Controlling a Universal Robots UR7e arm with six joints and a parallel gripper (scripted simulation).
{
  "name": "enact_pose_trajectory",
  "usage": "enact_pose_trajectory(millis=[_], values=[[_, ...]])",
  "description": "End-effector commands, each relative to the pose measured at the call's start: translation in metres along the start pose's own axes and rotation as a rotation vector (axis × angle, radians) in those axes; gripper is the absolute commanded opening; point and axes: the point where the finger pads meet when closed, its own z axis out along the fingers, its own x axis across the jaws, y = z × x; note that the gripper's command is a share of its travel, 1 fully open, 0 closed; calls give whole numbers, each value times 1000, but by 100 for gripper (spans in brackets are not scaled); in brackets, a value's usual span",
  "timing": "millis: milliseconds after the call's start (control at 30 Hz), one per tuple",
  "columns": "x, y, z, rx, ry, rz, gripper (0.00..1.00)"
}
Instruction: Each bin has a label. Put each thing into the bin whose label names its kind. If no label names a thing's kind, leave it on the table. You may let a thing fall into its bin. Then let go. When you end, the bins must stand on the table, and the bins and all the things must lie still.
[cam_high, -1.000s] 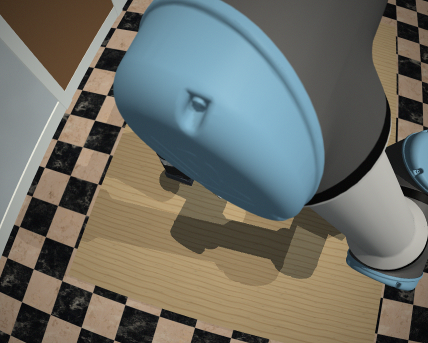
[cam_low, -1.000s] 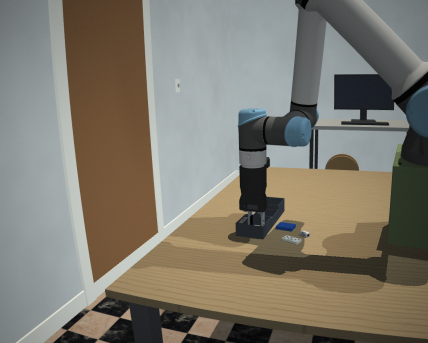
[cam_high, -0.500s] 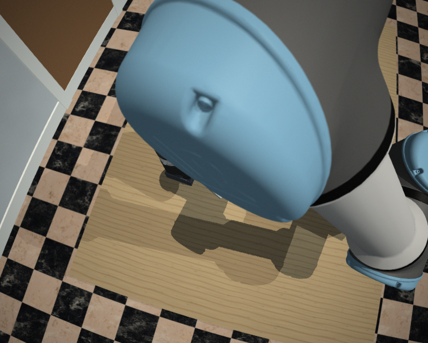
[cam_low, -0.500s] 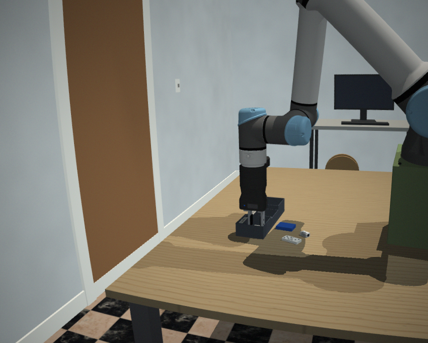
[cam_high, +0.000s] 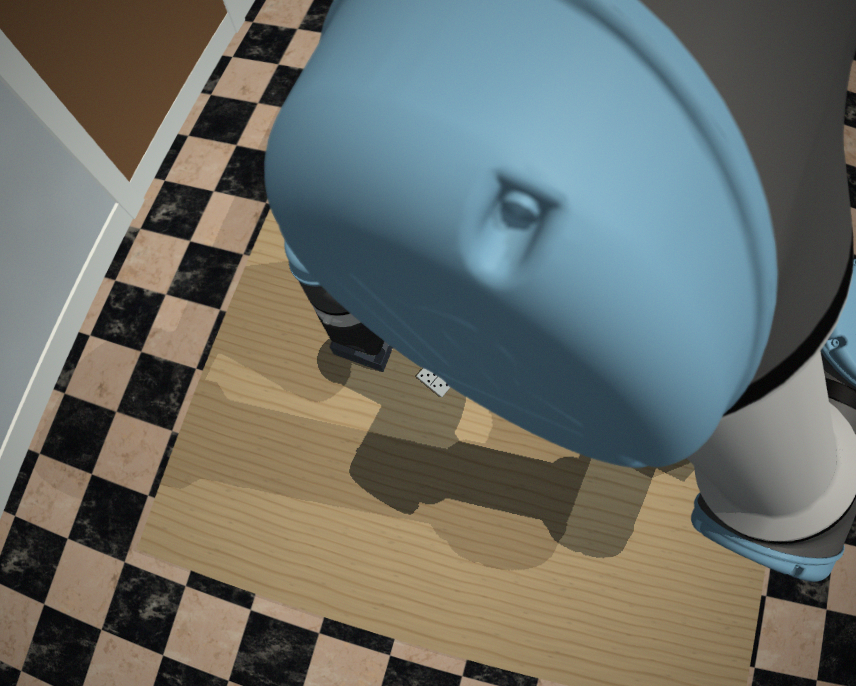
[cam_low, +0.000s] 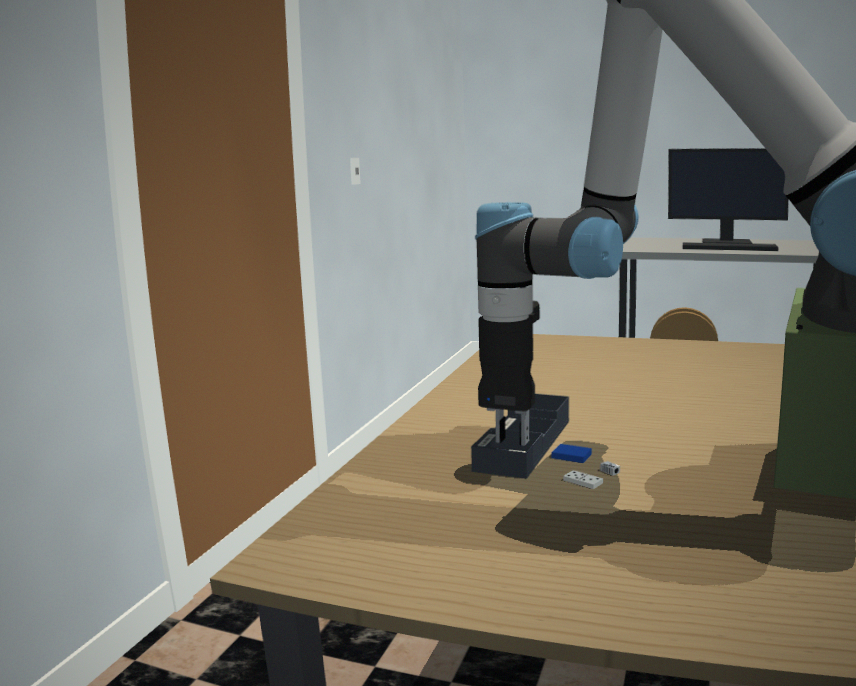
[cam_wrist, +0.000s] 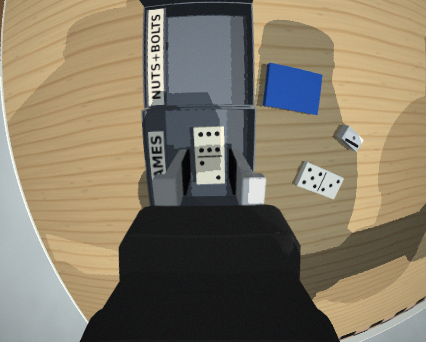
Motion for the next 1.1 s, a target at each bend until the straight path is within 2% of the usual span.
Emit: enact_pose_trajectory(millis=[0, 133, 300, 667, 700, 1000, 1067], values=[[0, 0, -6, 0, -1, 0, 65], [0, 0, -10, 0, -1, 0, 65], [0, 0, -32, 0, -1, 0, 65], [0, 0, -32, 0, -1, 0, 65], [8, 2, -32, 0, -1, -50, 79], [81, 21, -32, 2, 4, -344, 79], [81, 21, -32, 2, 4, -344, 79]])
